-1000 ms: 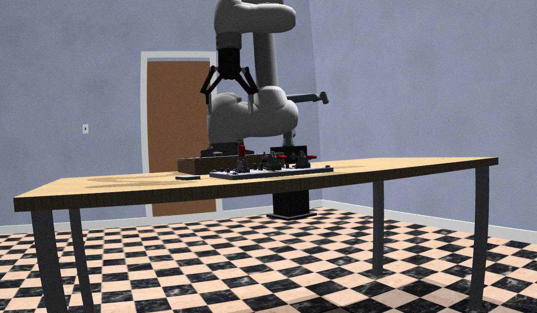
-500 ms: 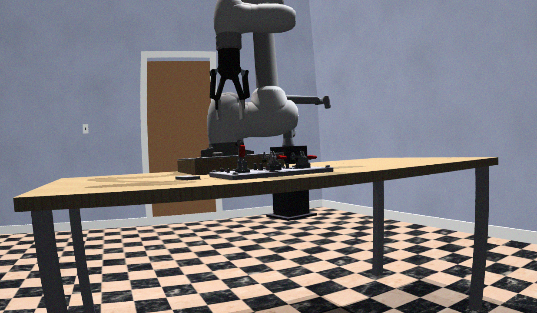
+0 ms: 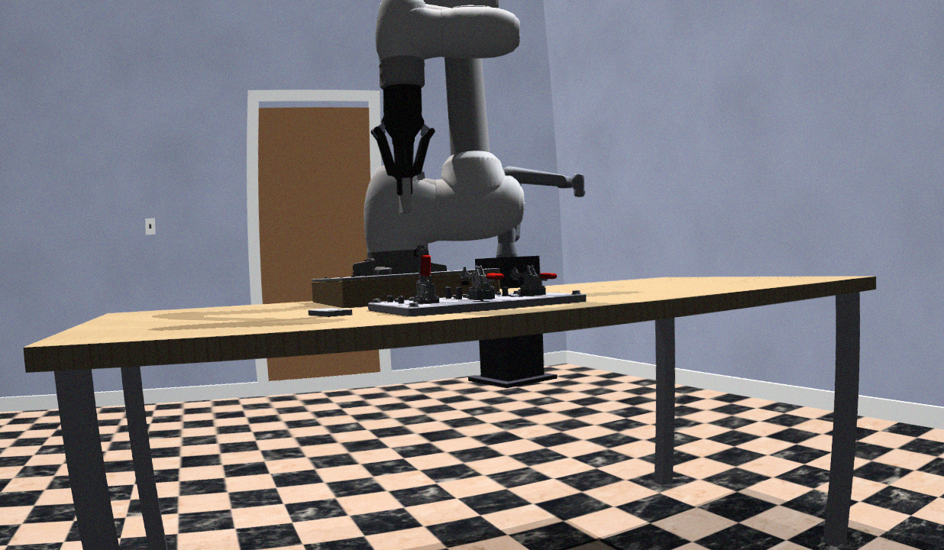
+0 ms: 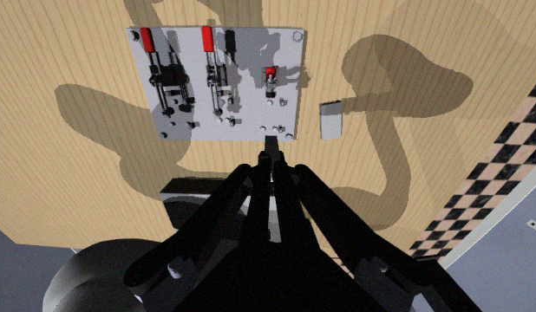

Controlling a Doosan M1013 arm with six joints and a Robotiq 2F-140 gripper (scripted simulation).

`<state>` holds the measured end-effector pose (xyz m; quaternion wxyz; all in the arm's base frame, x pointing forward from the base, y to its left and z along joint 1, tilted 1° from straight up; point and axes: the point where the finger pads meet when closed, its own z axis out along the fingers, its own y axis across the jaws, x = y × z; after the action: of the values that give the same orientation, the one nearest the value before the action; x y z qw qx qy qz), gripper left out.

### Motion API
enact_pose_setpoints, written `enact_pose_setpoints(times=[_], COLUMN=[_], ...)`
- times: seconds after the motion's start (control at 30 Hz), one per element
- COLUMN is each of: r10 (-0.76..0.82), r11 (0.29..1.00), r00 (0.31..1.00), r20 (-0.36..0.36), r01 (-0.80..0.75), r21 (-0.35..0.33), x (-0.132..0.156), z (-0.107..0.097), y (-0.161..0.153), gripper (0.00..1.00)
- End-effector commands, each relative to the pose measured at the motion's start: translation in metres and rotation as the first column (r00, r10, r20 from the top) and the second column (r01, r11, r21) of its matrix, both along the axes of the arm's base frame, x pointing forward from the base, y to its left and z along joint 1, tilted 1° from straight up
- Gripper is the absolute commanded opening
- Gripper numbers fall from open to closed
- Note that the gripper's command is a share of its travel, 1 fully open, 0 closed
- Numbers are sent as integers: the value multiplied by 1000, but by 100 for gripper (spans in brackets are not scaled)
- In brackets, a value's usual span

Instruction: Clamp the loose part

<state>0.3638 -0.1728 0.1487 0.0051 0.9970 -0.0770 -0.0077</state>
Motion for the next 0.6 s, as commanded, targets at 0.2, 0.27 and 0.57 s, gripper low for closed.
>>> enact_pose_setpoints(times=[0.2, 0.27, 0.57], r10=[-2, -2, -2], r11=[1000, 1000, 1000], r00=[1000, 1000, 1000], r20=[5, 5, 5], r01=[2, 2, 2], r21=[3, 3, 3], x=[0, 0, 0], z=[-1, -1, -1], y=[1, 1, 1], gripper=[10, 10, 35])
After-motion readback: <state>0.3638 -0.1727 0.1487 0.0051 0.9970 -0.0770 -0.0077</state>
